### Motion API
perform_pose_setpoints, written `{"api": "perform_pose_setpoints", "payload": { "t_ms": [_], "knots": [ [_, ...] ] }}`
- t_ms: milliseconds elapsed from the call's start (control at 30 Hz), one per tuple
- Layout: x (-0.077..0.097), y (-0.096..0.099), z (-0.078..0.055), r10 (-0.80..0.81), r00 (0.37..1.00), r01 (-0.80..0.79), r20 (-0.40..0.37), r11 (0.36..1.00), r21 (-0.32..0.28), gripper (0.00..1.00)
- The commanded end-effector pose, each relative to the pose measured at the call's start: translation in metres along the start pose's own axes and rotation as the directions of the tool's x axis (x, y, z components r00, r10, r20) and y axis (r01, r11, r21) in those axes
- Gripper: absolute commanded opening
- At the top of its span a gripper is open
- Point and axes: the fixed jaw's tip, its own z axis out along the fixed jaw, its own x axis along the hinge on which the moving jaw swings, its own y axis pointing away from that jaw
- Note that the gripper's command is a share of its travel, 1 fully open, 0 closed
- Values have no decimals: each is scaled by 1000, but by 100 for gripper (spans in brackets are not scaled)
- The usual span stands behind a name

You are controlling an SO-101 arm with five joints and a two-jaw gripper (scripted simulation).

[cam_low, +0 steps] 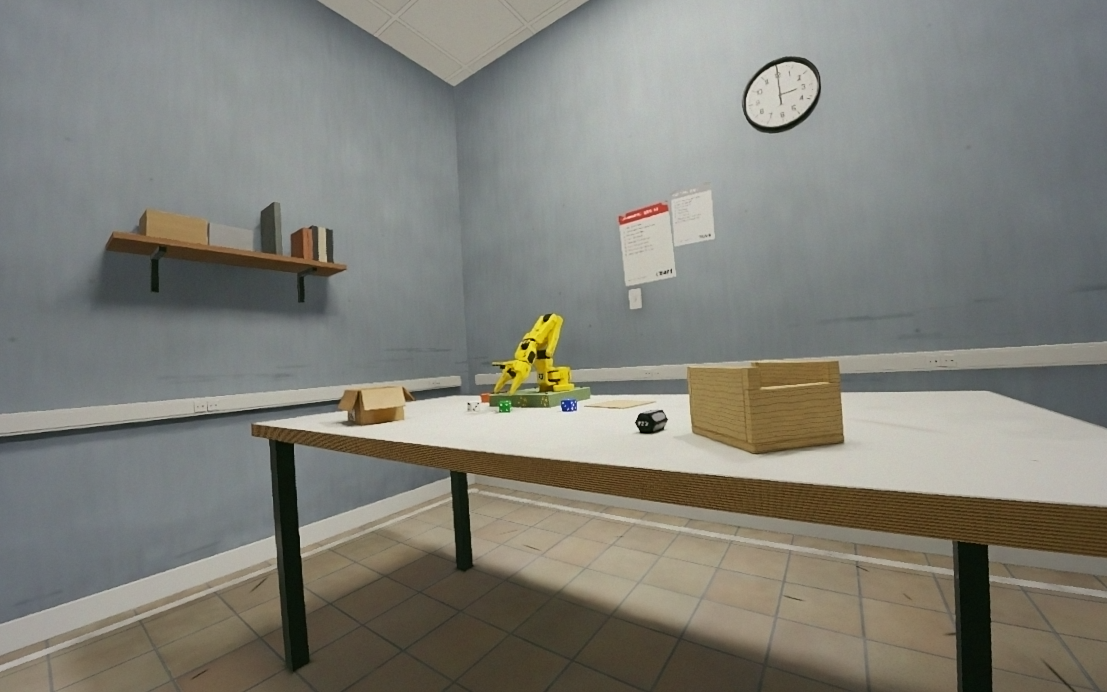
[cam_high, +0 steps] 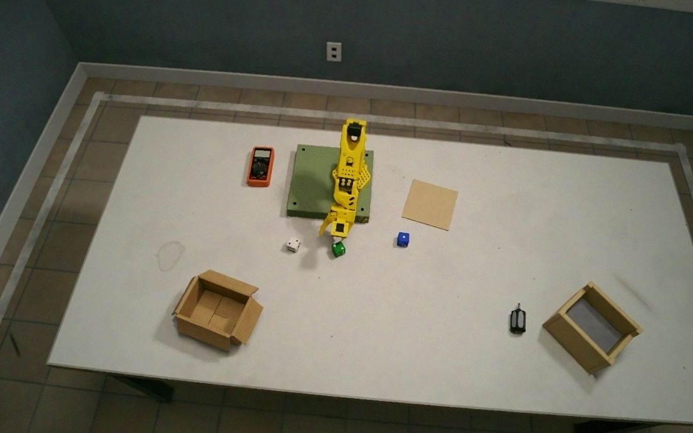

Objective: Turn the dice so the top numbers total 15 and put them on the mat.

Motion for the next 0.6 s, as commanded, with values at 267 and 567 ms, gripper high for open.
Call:
{"api": "perform_pose_setpoints", "payload": {
  "t_ms": [267, 567],
  "knots": [
    [2, 27, -1, -107, 994, 106, -3, 991, -83, 35],
    [6, 68, -6, -279, 960, 279, 28, 938, -204, 35]
  ]
}}
